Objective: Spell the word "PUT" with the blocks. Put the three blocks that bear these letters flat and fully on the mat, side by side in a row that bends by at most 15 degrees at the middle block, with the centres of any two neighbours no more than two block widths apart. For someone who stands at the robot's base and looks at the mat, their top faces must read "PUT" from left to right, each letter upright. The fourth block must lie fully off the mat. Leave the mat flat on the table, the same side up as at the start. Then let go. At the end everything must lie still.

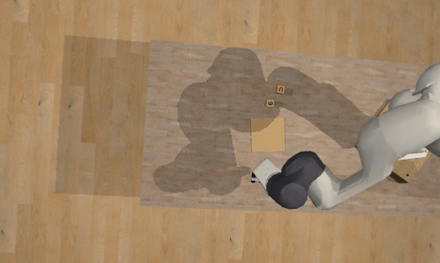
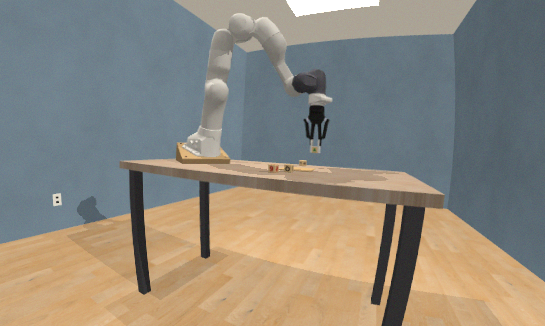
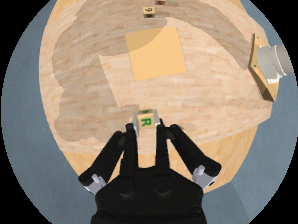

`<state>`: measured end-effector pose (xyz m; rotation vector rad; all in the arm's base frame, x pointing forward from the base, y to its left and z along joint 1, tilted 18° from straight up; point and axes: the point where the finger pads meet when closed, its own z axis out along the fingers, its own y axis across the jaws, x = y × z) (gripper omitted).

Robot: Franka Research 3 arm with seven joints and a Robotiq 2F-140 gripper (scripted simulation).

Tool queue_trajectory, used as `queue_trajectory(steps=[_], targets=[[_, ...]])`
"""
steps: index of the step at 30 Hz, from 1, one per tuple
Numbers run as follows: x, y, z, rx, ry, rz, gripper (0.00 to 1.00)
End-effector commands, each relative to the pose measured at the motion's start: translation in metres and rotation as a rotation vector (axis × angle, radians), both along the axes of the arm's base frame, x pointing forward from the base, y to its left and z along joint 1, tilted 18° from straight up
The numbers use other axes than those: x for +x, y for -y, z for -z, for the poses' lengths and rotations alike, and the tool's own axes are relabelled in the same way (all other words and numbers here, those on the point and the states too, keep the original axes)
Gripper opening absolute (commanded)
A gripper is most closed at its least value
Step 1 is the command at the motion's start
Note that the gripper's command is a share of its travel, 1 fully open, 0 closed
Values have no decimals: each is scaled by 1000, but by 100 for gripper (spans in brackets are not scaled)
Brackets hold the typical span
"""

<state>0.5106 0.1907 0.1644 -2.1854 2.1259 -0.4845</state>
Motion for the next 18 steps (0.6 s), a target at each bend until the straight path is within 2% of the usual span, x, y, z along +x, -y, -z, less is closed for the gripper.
queue_trajectory(steps=[1, 18], targets=[[0, 0, 2, 36, 27, 132, 16], [2, 1, 8, 98, 69, 356, 16]])
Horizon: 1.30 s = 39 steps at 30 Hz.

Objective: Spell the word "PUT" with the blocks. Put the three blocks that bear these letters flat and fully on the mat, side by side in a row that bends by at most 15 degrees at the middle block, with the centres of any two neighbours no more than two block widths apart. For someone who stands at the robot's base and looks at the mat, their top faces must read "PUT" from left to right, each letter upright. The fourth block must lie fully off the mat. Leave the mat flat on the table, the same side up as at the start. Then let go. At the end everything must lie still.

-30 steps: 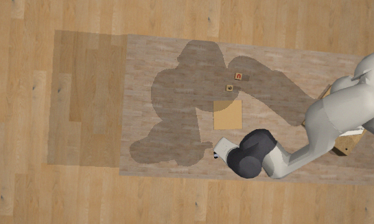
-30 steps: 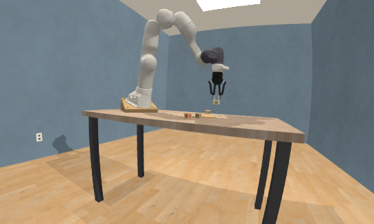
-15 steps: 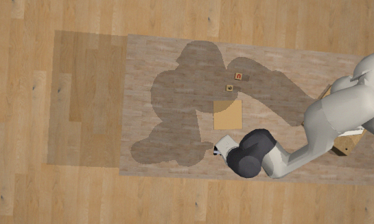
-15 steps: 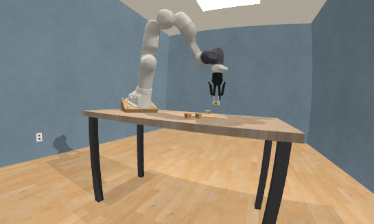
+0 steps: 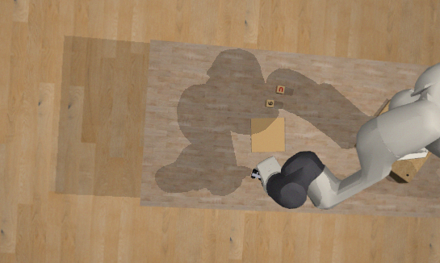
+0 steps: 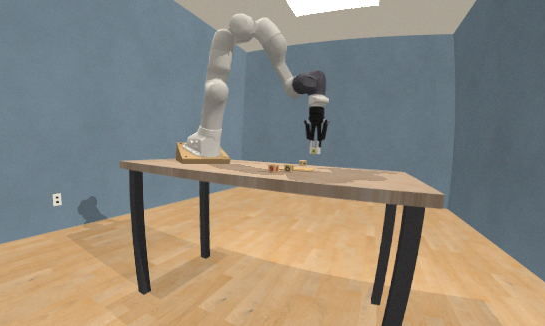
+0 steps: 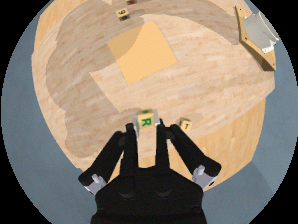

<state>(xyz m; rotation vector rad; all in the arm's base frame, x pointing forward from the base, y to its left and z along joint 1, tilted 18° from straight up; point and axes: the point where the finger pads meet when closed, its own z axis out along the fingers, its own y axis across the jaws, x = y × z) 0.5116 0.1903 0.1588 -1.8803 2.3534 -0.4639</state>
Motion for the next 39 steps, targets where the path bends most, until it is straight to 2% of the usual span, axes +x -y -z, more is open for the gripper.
queue_trajectory(steps=[1, 28, 36, 39], targets=[[0, 1, 2, 32, 24, 119, 16], [2, 2, 11, 132, 91, 480, 16], [2, 3, 11, 152, 101, 482, 16], [2, 4, 12, 213, 132, 459, 16]])
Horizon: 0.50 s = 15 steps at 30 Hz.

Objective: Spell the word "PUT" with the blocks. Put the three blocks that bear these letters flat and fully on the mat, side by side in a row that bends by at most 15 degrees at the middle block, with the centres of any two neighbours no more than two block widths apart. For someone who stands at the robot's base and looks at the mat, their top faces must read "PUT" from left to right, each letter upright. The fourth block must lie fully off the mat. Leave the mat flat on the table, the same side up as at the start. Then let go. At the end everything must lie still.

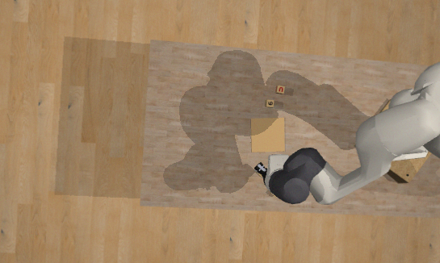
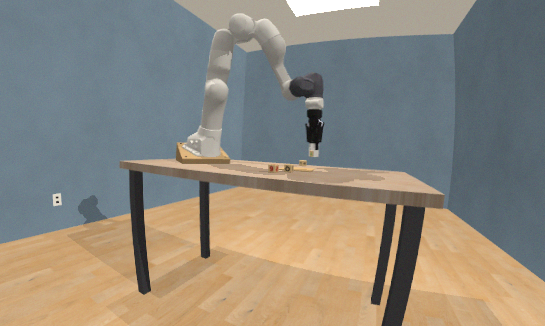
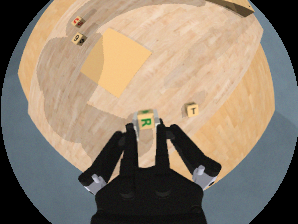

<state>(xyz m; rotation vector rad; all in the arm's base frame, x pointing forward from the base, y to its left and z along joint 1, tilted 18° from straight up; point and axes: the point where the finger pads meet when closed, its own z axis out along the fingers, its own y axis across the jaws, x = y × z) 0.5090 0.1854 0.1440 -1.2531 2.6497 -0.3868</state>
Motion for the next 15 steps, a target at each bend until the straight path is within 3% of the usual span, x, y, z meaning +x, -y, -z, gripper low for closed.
queue_trajectory(steps=[1, 15], targets=[[4, -1, -2, 84, 76, 11, 16], [3, 3, 0, 269, 239, -71, 16]])
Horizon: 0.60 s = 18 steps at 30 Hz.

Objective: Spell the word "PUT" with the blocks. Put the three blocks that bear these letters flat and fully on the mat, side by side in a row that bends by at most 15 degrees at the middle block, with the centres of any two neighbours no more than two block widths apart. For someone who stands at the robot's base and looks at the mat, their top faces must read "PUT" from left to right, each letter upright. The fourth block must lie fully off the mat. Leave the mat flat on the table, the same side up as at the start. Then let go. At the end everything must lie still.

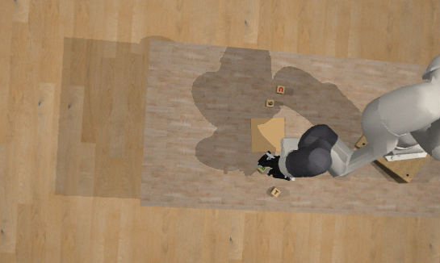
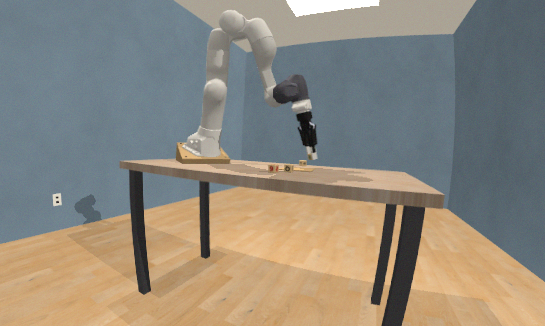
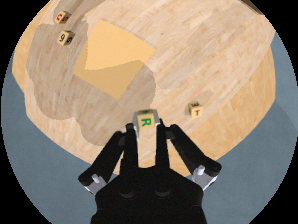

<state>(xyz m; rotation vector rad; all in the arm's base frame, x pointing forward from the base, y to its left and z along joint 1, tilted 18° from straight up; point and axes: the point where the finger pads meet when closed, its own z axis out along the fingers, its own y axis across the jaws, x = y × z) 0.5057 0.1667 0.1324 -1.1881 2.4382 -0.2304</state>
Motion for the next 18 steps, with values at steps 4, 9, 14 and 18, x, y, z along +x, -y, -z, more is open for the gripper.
queue_trajectory(steps=[4, 9, 14, 18], targets=[[4, -16, -12, 138, 103, -32, 16], [4, -16, -10, 169, 126, -47, 16], [4, -14, -11, 219, 177, -68, 16], [4, -14, -10, 239, 193, -76, 16]])
